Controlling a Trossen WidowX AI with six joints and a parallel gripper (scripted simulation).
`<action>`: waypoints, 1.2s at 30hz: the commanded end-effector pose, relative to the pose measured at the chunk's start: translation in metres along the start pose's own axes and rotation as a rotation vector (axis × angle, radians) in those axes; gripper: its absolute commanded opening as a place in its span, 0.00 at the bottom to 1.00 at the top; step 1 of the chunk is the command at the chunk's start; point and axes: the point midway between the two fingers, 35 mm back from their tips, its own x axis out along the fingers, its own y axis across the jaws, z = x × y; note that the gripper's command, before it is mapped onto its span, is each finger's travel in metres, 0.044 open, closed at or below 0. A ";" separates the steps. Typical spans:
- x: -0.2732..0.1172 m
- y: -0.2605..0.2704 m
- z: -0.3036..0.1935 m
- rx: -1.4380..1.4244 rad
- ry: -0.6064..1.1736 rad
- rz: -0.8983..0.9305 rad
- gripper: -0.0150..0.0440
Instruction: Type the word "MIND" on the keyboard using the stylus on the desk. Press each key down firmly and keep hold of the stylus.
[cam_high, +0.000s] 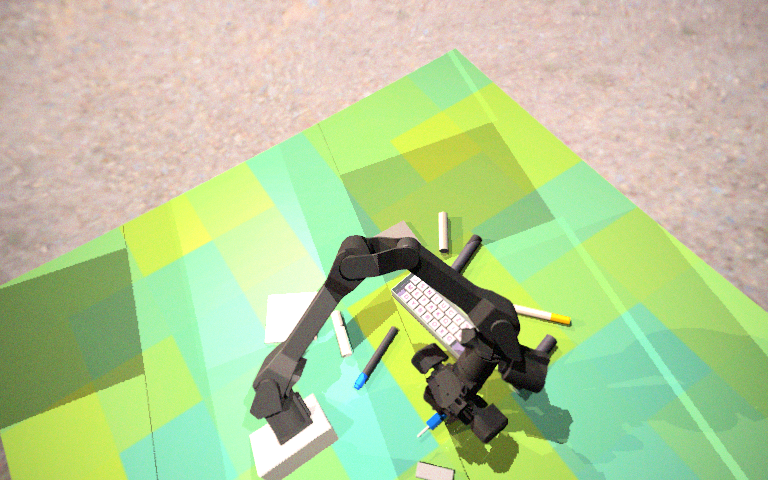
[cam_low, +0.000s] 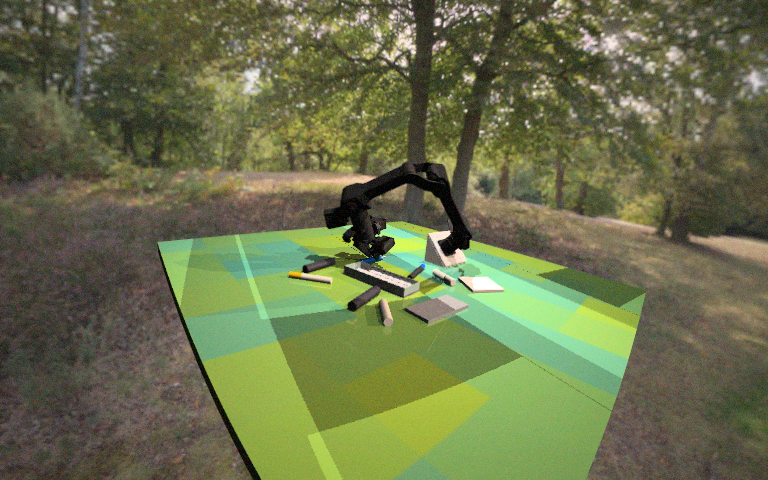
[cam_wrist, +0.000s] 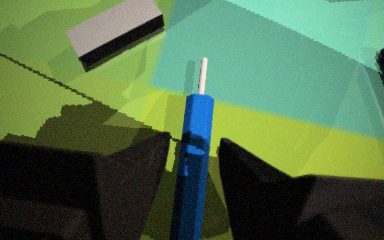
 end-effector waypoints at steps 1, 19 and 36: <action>0.003 0.000 0.000 0.009 0.001 -0.007 0.51; -0.003 0.000 0.002 0.001 0.000 -0.001 0.25; -0.042 0.000 0.025 0.003 -0.002 0.000 0.25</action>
